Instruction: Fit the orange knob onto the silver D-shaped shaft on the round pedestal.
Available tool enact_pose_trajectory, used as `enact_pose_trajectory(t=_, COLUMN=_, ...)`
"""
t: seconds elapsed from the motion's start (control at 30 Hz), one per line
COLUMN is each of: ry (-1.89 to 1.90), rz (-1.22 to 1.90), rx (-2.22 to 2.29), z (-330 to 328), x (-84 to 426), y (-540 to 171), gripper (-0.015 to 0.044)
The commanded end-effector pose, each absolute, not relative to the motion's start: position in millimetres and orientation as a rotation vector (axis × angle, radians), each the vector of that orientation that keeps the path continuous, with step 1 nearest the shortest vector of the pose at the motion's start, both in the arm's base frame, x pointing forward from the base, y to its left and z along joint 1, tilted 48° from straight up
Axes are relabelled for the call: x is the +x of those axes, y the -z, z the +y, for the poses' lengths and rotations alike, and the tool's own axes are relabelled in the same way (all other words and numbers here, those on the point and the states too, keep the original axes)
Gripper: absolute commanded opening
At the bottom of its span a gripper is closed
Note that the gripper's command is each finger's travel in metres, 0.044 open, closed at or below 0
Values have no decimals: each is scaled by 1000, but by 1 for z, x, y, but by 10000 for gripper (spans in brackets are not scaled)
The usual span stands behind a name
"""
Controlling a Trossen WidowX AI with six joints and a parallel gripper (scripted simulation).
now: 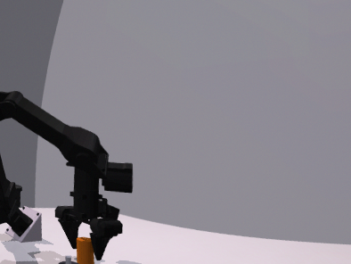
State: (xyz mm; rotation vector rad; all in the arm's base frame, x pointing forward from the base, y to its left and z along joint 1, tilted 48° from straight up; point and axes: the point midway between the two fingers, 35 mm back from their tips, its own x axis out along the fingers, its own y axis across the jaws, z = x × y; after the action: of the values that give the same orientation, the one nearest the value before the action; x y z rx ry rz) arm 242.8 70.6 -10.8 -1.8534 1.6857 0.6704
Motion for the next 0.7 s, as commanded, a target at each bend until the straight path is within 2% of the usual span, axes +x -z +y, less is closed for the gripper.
enact_pose_trajectory(t=0.0, ry=-669, rz=1683, rx=-1863, z=66, x=243, y=14, gripper=440)
enact_pose_trajectory(t=0.23, ry=-667, rz=1684, rx=-1864, z=60, x=243, y=19, gripper=440)
enact_pose_trajectory(t=0.53, ry=-667, rz=1684, rx=-1864, z=60, x=243, y=19, gripper=204)
enact_pose_trajectory(t=0.67, ry=-667, rz=1684, rx=-1864, z=60, x=243, y=19, gripper=177)
